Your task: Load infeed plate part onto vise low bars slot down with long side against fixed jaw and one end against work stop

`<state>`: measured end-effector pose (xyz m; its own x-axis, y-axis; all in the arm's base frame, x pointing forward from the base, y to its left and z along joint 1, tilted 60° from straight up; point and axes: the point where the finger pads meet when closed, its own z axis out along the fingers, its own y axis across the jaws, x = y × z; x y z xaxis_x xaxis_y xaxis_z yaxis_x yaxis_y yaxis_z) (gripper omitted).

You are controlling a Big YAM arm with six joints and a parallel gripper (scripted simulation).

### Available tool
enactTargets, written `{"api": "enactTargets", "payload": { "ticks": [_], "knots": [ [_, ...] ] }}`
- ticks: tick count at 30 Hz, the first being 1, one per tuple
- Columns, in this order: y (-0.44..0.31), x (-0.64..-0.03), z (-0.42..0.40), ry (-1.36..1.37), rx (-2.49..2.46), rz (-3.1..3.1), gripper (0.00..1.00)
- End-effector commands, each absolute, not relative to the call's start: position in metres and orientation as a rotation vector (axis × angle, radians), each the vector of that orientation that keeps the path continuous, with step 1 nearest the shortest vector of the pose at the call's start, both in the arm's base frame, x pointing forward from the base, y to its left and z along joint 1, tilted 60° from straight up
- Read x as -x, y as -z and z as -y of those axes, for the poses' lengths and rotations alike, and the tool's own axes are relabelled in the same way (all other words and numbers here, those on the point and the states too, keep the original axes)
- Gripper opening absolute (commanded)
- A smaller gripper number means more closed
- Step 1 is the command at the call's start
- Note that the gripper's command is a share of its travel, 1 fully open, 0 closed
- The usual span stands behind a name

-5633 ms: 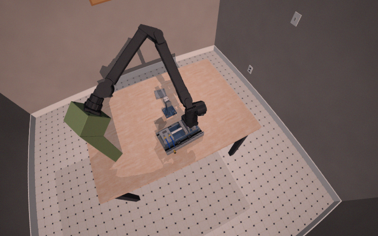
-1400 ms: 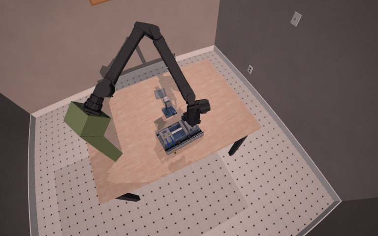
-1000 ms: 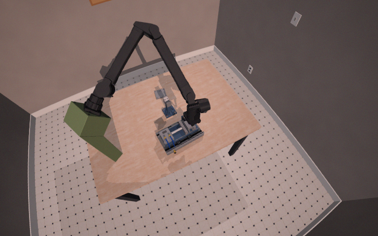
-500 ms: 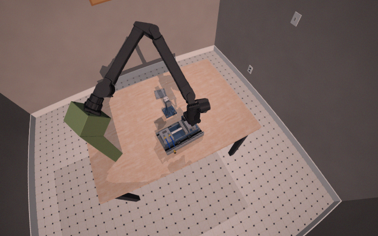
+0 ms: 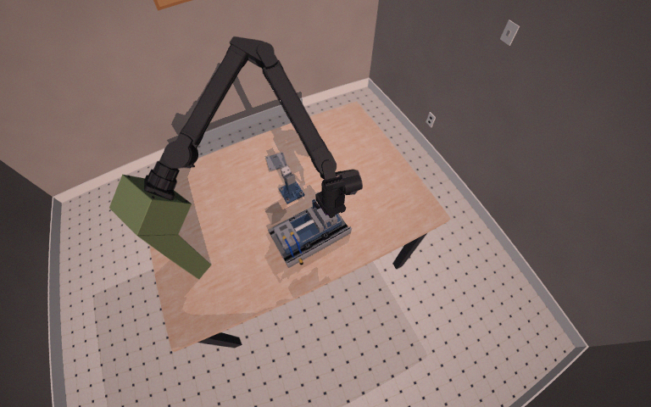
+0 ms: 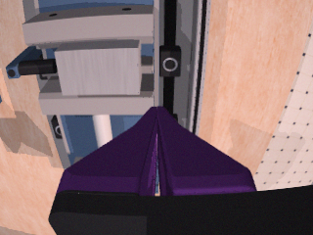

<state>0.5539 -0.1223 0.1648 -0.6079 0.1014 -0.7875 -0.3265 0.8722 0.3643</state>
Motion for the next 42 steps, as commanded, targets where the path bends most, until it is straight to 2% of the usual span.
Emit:
{"api": "enactTargets", "payload": {
  "ticks": [1,42],
  "knots": [
    [-0.159,-0.553,0.119,-0.624,0.152,-2.162,0.0],
    [-0.145,-0.587,0.099,-0.615,0.168,-2.144,0.0]
  ]
}}
